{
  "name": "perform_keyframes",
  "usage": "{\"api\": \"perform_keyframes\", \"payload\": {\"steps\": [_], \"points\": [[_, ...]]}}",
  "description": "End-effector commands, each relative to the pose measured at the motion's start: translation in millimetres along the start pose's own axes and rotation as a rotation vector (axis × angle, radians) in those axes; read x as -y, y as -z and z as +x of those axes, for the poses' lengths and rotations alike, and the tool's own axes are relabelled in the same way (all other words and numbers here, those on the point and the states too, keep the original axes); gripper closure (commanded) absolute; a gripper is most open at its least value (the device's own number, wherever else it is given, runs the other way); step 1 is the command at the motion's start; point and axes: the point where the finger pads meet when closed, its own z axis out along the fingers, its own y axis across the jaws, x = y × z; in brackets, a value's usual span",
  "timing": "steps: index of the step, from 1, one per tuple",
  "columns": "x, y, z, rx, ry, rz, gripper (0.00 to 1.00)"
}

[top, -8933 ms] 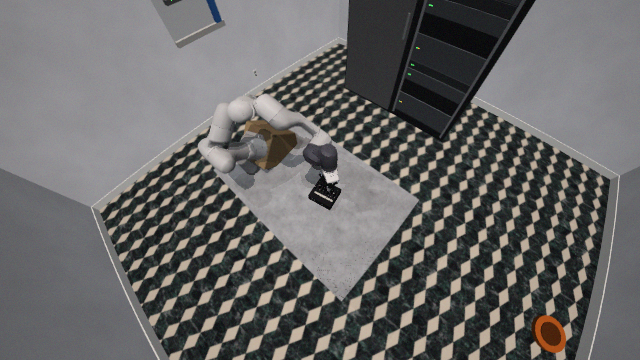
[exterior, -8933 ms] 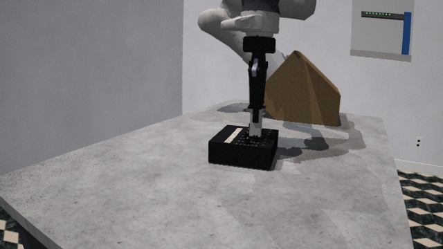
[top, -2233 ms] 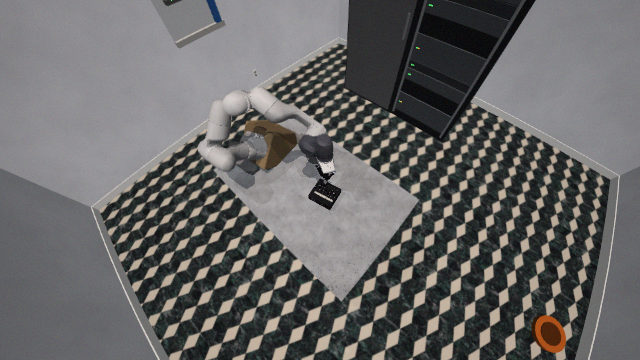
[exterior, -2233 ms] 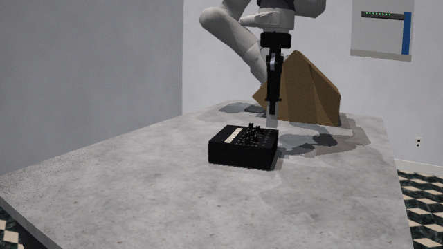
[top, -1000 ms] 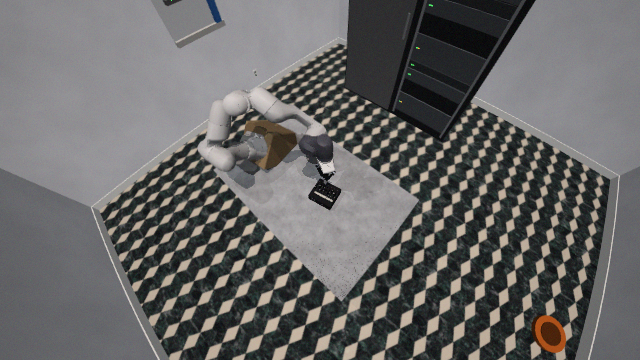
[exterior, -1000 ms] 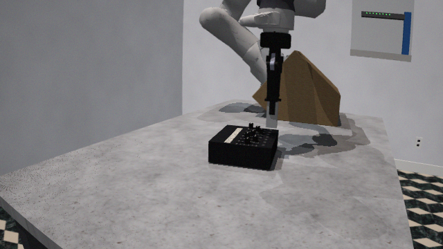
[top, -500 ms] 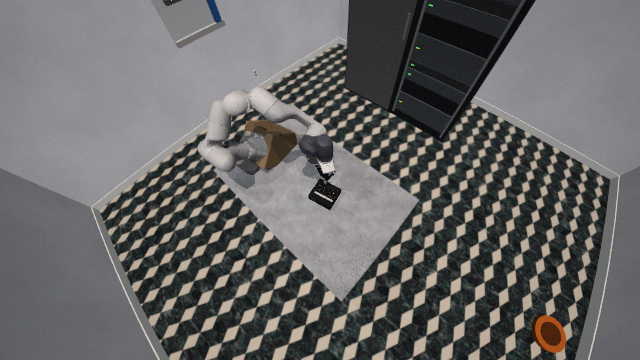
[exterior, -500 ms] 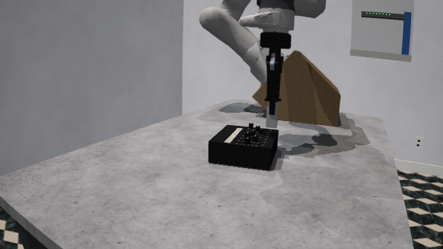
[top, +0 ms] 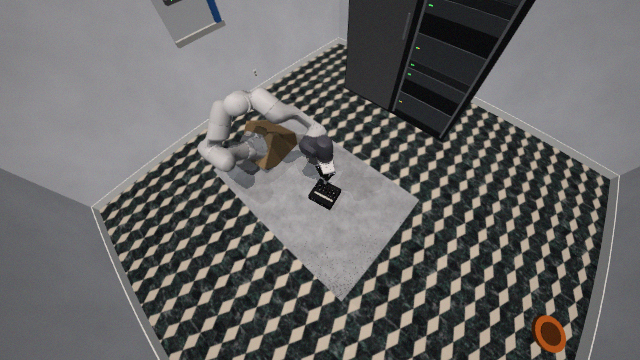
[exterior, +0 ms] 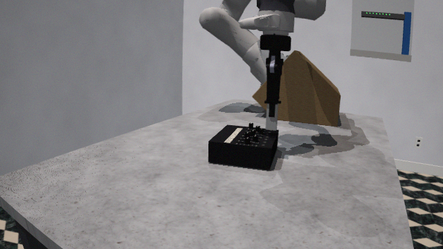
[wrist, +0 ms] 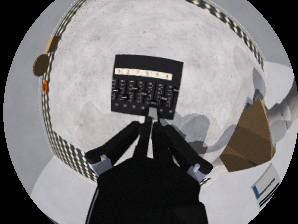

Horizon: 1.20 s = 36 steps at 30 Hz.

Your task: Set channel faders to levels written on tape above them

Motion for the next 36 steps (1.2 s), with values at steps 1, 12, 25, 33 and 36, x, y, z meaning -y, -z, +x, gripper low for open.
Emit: {"api": "perform_keyframes", "payload": {"steps": [1,12,25,33,36], "points": [[1.3,-3.0,0.1,0.001,0.001,0.004,1.0],[1.3,-7.4,0.1,0.001,0.001,0.004,1.0],[1.3,-7.4,0.1,0.001,0.001,0.004,1.0],[1.3,-7.4,0.6,0.001,0.001,0.004,1.0],[1.3,-7.4,0.9,0.001,0.001,0.004,1.0]]}}
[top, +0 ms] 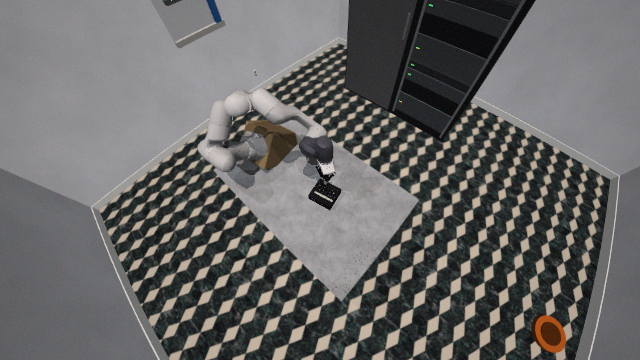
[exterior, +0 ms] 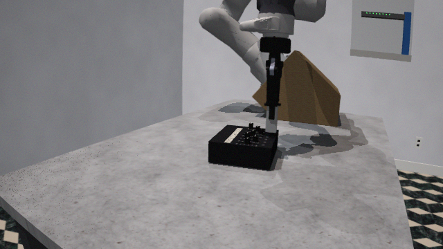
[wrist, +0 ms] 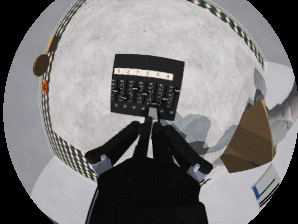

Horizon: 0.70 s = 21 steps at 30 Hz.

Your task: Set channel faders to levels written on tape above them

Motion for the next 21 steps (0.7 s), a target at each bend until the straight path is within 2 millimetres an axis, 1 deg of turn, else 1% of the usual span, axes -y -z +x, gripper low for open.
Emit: {"api": "perform_keyframes", "payload": {"steps": [1,21], "points": [[0.3,-1.6,1.2,0.0,0.001,0.001,1.0],[0.3,-1.6,9.0,0.0,0.001,0.001,1.0]]}}
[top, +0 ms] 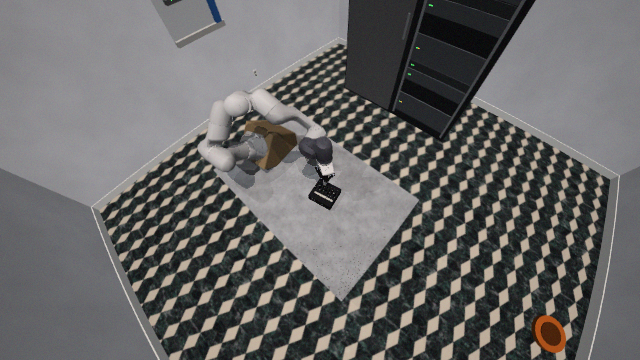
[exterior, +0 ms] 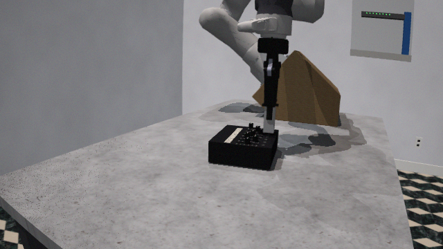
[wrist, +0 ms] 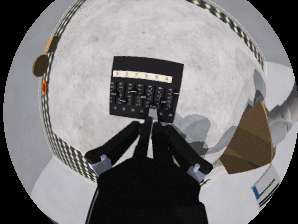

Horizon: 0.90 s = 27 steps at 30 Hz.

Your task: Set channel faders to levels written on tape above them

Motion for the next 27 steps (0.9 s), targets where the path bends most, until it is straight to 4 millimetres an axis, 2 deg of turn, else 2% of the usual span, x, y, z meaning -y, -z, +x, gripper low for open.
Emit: {"api": "perform_keyframes", "payload": {"steps": [1,27], "points": [[1.9,0.4,3.6,0.003,0.001,0.003,1.0],[2.0,0.4,16.0,0.003,0.001,0.003,1.0]]}}
